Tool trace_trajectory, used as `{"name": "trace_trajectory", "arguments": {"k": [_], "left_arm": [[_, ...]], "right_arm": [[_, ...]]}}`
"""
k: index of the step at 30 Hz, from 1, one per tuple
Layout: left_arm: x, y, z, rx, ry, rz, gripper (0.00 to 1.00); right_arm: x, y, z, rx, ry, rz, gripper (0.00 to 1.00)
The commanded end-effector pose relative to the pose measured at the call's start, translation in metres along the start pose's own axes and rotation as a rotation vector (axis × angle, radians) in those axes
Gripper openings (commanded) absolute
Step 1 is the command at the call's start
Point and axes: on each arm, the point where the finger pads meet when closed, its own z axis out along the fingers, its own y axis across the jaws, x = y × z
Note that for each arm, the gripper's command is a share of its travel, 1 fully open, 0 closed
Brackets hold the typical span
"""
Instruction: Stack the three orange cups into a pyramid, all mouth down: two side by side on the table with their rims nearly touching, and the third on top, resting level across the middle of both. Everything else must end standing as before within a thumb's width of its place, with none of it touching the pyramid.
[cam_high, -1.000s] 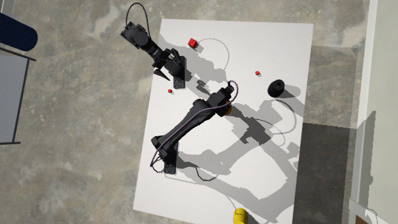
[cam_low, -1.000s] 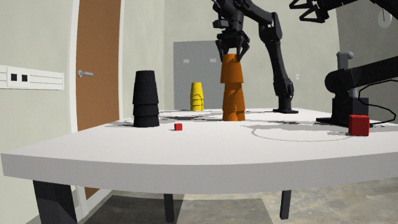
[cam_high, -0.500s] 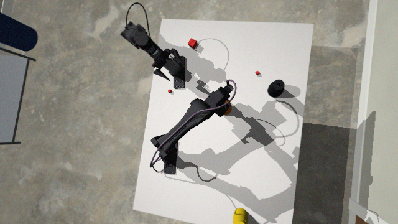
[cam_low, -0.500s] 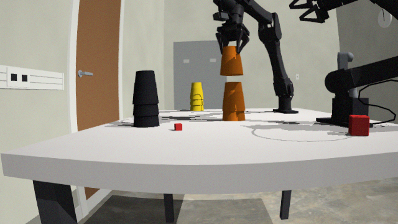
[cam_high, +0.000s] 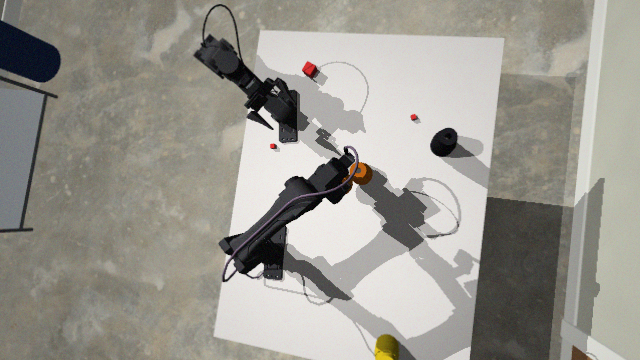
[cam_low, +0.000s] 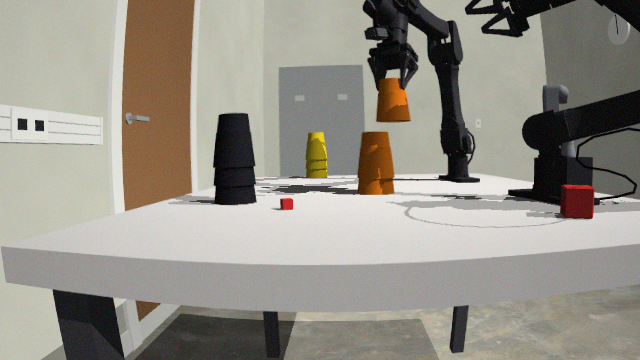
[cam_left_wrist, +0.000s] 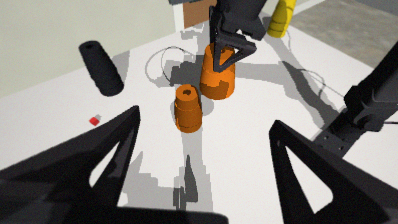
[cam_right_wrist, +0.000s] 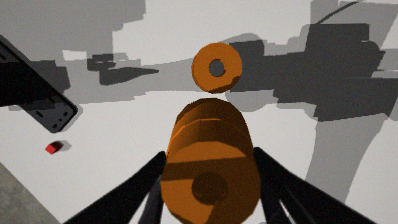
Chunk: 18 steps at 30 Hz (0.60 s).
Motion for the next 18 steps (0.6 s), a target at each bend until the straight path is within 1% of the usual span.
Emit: {"name": "trace_trajectory", "arguments": {"k": [1,5,10,14,18], "left_arm": [[-0.012,0.001,-0.006,-0.004,-0.035,0.003,1.0],[-0.012,0.001,-0.006,-0.004,-0.035,0.003,1.0],[-0.012,0.001,-0.006,-0.004,-0.035,0.003,1.0],[-0.012,0.001,-0.006,-0.004,-0.035,0.003,1.0],[-0.012,0.001,-0.006,-0.004,-0.035,0.003,1.0]], "right_arm": [[0.011,0.002,-0.014,0.005,-0.028,-0.001,0.0],[0.016,0.003,-0.016,0.004,-0.028,-0.002,0.0],[0.008,0.0,-0.012,0.007,-0.067,-0.009,0.0],[0.01,0.0,-0.007,0.005,-0.065,-0.008,0.0],[0.02,0.0,-0.002,0.0,-0.029,-0.002,0.0]]}}
